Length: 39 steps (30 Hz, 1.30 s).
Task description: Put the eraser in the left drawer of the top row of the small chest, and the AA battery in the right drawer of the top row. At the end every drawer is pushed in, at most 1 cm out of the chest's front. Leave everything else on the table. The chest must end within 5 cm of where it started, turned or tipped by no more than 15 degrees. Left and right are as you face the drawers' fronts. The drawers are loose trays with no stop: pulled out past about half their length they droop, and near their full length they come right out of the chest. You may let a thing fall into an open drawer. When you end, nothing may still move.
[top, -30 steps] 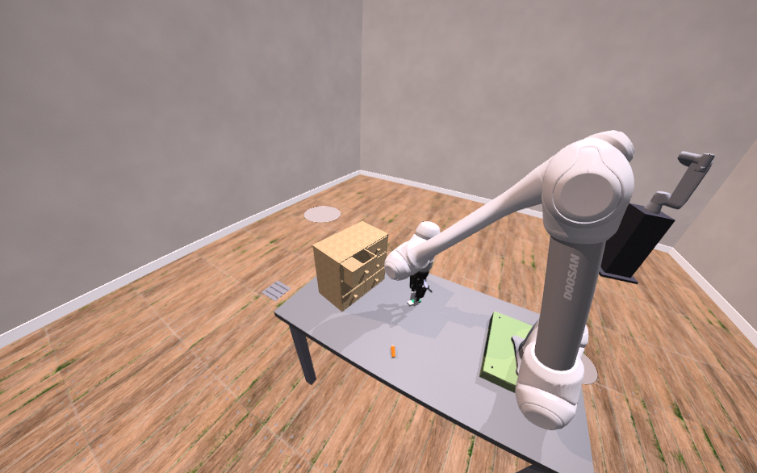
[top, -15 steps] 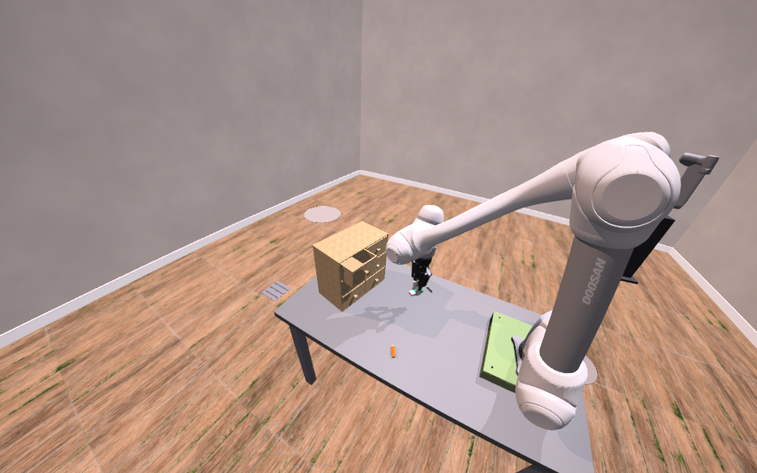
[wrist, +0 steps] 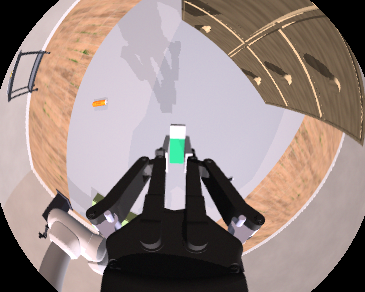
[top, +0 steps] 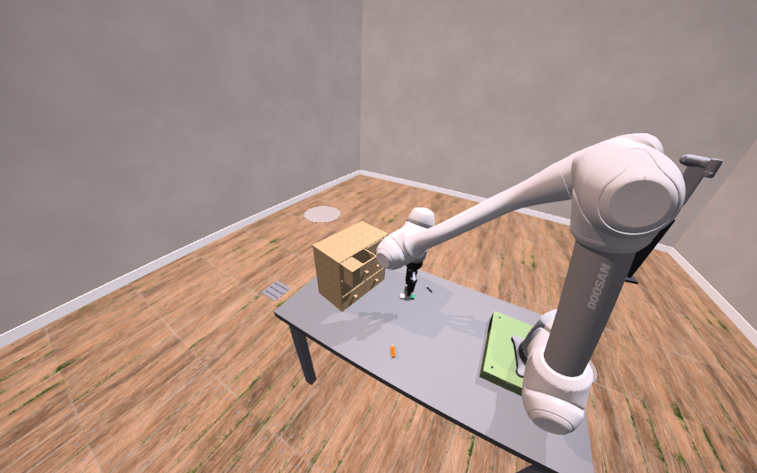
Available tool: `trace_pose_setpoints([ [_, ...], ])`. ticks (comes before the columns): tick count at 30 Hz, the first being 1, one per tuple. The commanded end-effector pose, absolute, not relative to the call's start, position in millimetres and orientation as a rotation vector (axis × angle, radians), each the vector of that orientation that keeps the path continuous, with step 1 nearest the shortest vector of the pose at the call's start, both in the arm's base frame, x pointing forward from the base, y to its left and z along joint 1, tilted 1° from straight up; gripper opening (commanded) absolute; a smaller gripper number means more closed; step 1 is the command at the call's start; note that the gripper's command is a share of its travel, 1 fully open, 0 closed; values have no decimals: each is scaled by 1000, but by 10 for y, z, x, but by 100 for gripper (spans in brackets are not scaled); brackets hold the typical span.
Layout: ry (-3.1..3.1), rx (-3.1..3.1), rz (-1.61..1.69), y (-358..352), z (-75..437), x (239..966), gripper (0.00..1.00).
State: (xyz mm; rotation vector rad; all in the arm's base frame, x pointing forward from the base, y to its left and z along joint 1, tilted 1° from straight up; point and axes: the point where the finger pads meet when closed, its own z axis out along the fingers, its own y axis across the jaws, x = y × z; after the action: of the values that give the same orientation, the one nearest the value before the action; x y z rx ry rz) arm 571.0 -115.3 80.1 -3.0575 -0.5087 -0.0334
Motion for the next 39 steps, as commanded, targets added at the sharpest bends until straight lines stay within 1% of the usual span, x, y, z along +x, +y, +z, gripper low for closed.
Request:
trace_pose_setpoints([
  [1, -228, -3112, -7, -967, 805, 5838, 11],
  [3, -228, -3112, -7, -967, 805, 5838, 11],
  [5, 33, -3120, -4, -772, 809, 5953, 11],
  [15, 574, -3067, 2, -342, 815, 6170, 11],
  [28, 601, -3062, 2, -321, 831, 6180, 11],
  [39, 604, -3061, 2, -323, 946, 6180, 11],
])
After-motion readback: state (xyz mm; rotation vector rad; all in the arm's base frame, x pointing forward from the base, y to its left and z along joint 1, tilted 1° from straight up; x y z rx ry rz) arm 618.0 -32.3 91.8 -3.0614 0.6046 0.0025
